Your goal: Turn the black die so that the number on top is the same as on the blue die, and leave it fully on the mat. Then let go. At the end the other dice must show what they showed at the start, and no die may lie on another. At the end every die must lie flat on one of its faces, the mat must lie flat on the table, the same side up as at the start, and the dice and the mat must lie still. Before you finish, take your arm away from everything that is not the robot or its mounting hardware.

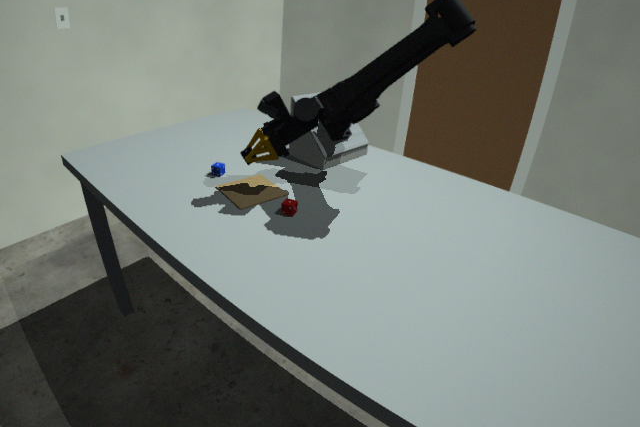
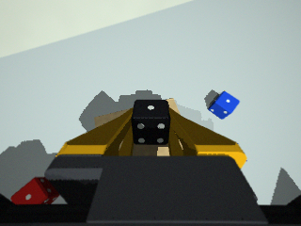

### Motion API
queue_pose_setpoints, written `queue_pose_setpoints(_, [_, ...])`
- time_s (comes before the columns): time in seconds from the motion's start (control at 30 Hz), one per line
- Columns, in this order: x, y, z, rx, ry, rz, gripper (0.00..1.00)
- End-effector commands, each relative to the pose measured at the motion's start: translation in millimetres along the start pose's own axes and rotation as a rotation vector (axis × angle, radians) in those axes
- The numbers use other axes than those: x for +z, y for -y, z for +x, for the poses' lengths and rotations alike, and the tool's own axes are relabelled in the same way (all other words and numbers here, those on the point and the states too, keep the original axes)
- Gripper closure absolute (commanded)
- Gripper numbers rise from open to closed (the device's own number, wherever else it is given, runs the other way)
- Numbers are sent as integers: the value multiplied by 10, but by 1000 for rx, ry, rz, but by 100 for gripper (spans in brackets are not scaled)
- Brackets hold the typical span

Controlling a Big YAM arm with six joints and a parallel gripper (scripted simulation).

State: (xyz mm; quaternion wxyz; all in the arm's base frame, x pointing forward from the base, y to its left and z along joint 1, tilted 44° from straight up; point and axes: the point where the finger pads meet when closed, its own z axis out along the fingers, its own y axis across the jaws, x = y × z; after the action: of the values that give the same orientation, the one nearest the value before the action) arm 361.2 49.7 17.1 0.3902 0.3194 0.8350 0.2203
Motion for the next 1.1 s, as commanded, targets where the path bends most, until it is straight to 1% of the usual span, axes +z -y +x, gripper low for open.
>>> queue_pose_setpoints(0.0, [60,-117,-230,56,67,-33,75])
queue_pose_setpoints(0.1, [46,-93,-212,57,64,-29,75])
queue_pose_setpoints(0.13, [32,-142,-157,46,54,-42,75])
queue_pose_setpoints(0.17, [46,-133,-109,42,44,-38,75])
queue_pose_setpoints(0.37, [75,-96,1,42,38,-30,75])
queue_pose_setpoints(0.6, [184,-105,191,43,37,-31,75])
queue_pose_setpoints(0.67, [184,-105,191,43,37,-31,75])
queue_pose_setpoints(0.8, [271,-140,296,44,41,-37,75])
queue_pose_setpoints(1.07, [355,-114,498,44,36,-31,75])
